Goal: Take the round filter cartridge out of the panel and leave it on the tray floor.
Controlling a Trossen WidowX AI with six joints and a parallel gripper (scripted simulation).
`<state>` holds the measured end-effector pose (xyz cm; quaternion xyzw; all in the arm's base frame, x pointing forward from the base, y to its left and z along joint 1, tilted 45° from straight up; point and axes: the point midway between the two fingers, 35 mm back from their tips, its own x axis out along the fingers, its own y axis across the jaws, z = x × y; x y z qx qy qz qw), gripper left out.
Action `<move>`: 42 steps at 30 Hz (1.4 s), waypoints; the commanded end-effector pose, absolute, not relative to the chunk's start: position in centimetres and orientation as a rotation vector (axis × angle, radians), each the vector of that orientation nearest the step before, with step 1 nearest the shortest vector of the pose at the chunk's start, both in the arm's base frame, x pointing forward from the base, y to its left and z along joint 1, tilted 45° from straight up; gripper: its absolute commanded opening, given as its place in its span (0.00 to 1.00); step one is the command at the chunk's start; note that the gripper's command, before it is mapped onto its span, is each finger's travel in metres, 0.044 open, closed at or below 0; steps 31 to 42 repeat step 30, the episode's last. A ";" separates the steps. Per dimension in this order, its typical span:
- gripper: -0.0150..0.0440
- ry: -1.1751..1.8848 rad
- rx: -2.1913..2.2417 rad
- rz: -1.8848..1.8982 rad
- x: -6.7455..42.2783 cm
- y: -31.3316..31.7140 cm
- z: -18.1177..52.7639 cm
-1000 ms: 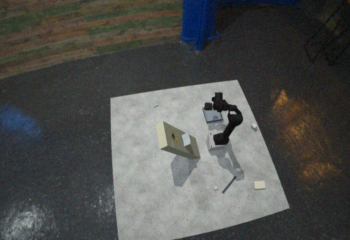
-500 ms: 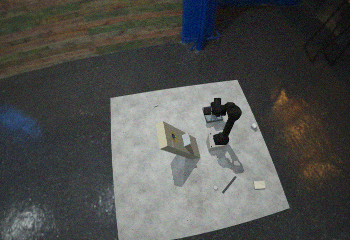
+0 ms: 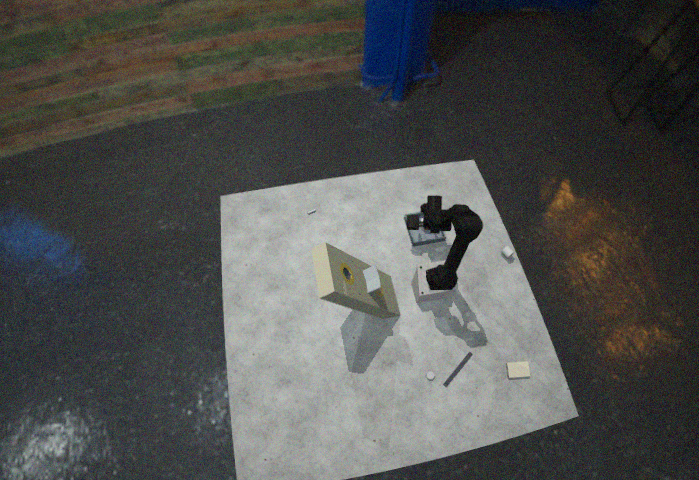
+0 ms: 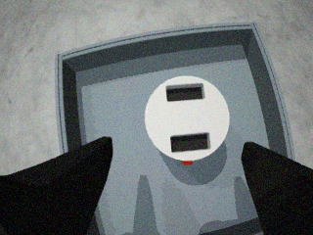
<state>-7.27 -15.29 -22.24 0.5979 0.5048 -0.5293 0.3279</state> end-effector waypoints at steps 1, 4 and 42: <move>0.97 1.322 1.565 -1.386 -7.3 -15.3 -22.2; 1.00 1.322 1.565 -1.386 -7.3 -15.3 -22.2; 1.00 1.323 1.555 -1.389 -7.9 -19.5 -18.3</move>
